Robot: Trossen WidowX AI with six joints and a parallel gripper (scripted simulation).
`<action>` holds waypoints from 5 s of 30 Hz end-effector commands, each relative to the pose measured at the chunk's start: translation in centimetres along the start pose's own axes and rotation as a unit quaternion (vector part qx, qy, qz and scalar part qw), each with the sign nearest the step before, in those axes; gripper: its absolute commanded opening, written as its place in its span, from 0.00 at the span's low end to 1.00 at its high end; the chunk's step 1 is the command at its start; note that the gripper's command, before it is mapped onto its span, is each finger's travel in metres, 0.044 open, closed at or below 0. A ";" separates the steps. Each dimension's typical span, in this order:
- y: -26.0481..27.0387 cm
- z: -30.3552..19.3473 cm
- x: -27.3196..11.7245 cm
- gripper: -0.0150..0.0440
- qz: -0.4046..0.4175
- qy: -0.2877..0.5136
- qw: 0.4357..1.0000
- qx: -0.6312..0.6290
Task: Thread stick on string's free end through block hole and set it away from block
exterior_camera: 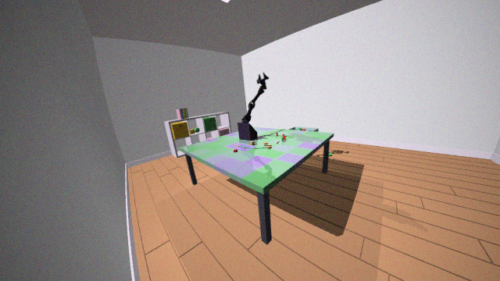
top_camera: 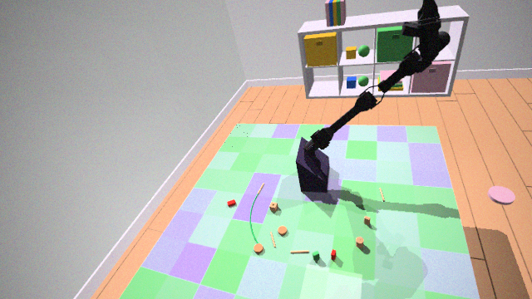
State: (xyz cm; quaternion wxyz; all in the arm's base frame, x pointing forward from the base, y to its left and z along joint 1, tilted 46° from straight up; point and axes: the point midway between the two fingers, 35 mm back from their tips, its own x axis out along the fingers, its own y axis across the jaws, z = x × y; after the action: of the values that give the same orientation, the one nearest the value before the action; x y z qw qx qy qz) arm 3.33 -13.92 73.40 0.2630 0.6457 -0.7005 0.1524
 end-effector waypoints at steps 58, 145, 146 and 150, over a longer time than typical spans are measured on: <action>-49.6 42.9 -21.2 1.00 -0.487 0.496 0.054 -0.717; -33.1 63.3 -56.6 1.00 -0.976 0.200 -0.020 -0.086; -33.1 63.3 -56.5 1.00 -0.981 0.175 -0.018 -0.086; -33.1 63.3 -56.4 1.00 -0.993 0.074 -0.009 -0.087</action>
State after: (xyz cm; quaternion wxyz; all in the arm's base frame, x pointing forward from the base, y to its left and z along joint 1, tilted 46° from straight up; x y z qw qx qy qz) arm 26.69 -5.76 -14.48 -0.4966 -0.5041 -0.7066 -0.0066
